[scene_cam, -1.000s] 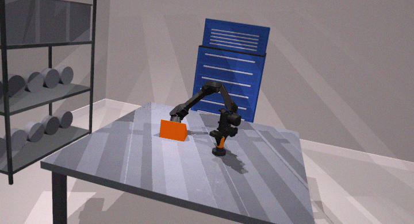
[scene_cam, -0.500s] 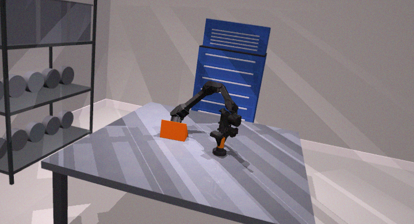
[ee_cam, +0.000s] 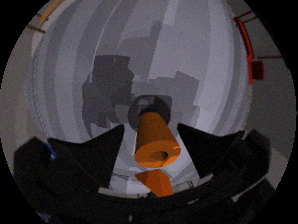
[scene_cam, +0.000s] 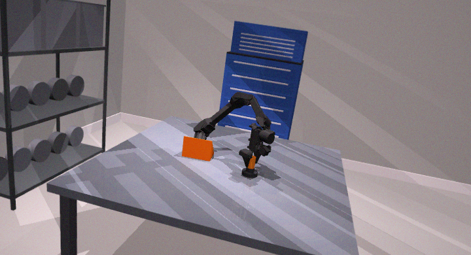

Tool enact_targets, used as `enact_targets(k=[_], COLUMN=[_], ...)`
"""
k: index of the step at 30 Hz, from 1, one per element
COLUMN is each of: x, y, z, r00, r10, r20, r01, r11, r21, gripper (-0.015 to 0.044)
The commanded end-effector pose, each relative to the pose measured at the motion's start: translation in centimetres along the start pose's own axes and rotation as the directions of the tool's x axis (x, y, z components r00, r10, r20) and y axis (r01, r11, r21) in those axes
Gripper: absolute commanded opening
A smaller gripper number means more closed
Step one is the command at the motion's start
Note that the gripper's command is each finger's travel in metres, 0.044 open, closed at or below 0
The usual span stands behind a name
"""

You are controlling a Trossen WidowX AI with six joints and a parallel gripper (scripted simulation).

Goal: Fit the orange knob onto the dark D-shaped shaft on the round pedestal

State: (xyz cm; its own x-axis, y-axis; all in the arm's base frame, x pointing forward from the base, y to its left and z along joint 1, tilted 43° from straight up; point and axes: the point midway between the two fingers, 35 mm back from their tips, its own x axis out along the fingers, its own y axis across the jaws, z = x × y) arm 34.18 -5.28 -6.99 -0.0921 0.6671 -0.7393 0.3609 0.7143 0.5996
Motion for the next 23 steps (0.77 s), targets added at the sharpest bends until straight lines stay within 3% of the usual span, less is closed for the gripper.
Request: enact_targets(k=[1,8,15,23], x=[0.0,-0.9,-9.2,-9.5], y=[0.0,0.0,-0.1,-0.1], z=[0.0,0.2,0.0,0.2], r00=[1.000,1.000,1.000,1.000], r10=[0.000,-0.002,-0.004,-0.004], r20=[0.000,0.002,0.001,0.000], r01=[0.000,0.002,0.004,0.004], r11=[1.000,1.000,1.000,1.000], r21=[0.003,0.002,0.001,0.001], gripper=[0.0440,0.0440,0.0440,0.0440])
